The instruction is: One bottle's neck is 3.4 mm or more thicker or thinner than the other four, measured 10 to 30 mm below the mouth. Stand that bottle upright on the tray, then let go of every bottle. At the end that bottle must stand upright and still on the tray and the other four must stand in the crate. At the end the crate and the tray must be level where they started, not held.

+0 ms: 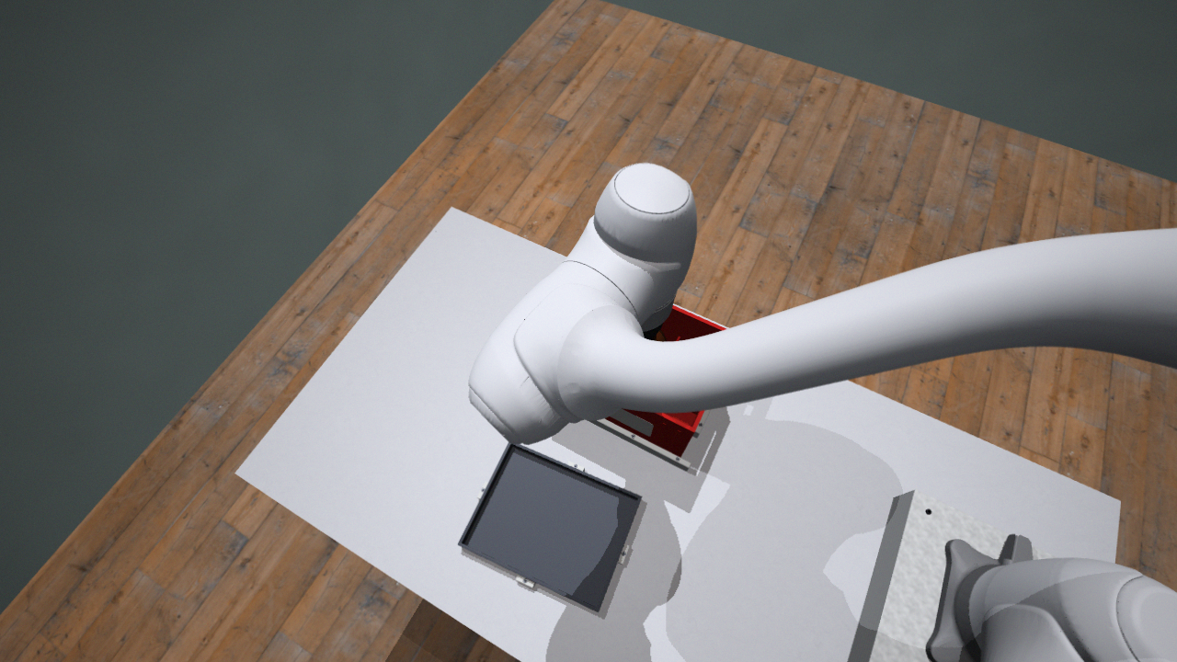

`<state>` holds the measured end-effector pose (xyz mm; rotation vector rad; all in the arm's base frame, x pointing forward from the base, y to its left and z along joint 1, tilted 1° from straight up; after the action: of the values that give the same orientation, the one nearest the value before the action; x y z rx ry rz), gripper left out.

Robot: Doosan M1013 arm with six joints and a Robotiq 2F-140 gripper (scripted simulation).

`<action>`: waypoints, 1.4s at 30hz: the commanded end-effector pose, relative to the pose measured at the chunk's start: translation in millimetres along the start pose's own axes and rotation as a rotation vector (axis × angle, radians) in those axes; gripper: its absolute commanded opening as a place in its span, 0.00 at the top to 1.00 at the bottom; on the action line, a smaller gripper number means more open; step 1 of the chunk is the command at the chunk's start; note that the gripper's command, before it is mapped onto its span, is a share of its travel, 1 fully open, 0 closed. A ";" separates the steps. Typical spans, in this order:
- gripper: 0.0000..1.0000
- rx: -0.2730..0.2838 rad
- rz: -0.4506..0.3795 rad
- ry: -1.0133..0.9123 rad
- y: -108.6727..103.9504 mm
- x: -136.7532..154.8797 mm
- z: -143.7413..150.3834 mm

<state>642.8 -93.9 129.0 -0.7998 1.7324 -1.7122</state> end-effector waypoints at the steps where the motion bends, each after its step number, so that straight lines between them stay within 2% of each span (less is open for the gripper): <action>1: 1.00 0.000 0.000 0.000 0.0 0.0 -0.1; 33: 1.00 0.000 0.000 0.000 0.0 0.0 -0.1; 34: 0.62 0.000 0.000 0.000 0.0 0.0 -0.1; 42: 0.62 0.000 0.000 0.000 0.0 0.0 -0.1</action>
<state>642.7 -93.8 128.8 -0.8000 1.7326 -1.7121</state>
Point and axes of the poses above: the point where the finger pads meet when closed, its own y axis out along the fingers, its own z axis across the jaws, x = y × z, the point moved 4 cm from there along -y, back along the fingers, and after that the axes turned 6 degrees about -y, right-handed, at the moved point
